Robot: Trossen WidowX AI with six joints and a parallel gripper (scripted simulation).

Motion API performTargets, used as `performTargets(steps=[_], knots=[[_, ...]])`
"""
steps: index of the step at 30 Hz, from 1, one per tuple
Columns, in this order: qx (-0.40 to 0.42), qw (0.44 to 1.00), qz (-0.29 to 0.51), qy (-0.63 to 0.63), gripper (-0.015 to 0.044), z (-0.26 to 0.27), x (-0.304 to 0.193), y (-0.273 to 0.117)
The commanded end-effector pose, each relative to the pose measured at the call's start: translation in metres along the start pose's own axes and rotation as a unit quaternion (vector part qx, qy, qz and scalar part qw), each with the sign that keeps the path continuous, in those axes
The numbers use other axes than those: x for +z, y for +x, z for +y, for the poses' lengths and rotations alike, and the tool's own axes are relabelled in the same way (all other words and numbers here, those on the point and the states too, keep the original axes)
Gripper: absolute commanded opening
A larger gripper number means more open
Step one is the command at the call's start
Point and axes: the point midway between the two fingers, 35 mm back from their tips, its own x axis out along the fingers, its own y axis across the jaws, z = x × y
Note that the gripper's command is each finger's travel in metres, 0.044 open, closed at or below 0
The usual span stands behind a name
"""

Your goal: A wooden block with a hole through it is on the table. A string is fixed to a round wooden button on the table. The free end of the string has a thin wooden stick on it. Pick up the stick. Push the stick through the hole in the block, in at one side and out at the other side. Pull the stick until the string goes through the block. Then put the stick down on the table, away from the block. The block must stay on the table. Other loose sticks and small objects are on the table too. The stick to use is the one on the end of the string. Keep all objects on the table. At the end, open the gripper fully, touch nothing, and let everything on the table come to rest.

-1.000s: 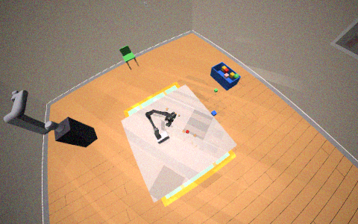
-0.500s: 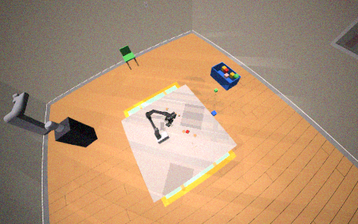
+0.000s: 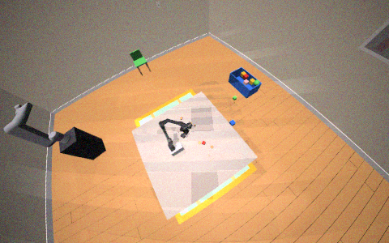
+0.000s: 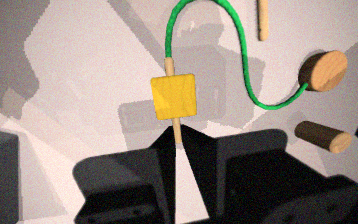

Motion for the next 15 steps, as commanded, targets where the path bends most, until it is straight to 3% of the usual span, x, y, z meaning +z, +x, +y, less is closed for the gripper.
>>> performTargets(steps=[1,15], knots=[[0.0,1.0,-0.003,0.0,0.0,-0.001,-0.006,0.0],[0.003,1.0,-0.002,0.0,0.0,-0.002,-0.023,-0.001]])
